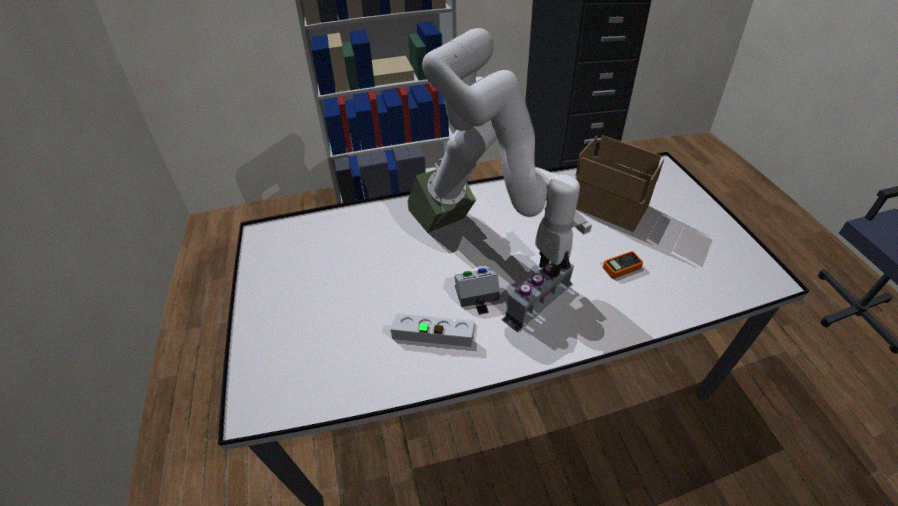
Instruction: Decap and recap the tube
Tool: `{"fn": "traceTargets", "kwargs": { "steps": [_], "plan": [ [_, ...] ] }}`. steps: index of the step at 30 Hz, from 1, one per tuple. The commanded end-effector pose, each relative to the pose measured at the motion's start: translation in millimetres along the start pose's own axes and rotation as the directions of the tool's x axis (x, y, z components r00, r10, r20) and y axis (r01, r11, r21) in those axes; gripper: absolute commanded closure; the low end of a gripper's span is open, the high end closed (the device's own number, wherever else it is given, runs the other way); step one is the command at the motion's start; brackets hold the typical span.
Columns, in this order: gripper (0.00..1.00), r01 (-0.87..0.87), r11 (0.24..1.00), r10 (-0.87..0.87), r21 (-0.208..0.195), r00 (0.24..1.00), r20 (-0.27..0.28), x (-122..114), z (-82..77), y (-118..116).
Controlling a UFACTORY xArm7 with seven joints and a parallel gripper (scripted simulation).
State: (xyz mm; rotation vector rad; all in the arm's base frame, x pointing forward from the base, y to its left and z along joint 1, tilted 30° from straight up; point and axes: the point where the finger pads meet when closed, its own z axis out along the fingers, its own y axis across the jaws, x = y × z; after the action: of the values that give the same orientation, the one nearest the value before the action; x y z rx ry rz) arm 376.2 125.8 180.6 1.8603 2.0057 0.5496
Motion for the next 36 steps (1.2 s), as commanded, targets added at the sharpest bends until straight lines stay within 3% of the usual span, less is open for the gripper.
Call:
{"fn": "traceTargets", "kwargs": {
  "steps": [1,7,14,20,21,36],
  "plan": [
    [0.54,0.090,0.996,-0.090,0.001,0.996,-0.007,0.4,-1.0,1.4],
    [0.54,0.324,0.946,-0.324,0.000,0.946,-0.007,0.4,-0.9,1.4],
    [0.54,0.573,0.819,-0.573,-0.002,0.819,-0.007,0.4,-0.9,1.3],
    [0.54,0.594,0.805,-0.594,-0.002,0.805,-0.007,0.5,-0.9,1.3],
    [1.00,0.594,0.805,-0.594,-0.002,0.805,-0.007,0.4,-0.9,1.3],
    [1.00,0.567,0.824,-0.567,-0.002,0.824,-0.007,0.4,-0.9,1.3]
  ]
}}
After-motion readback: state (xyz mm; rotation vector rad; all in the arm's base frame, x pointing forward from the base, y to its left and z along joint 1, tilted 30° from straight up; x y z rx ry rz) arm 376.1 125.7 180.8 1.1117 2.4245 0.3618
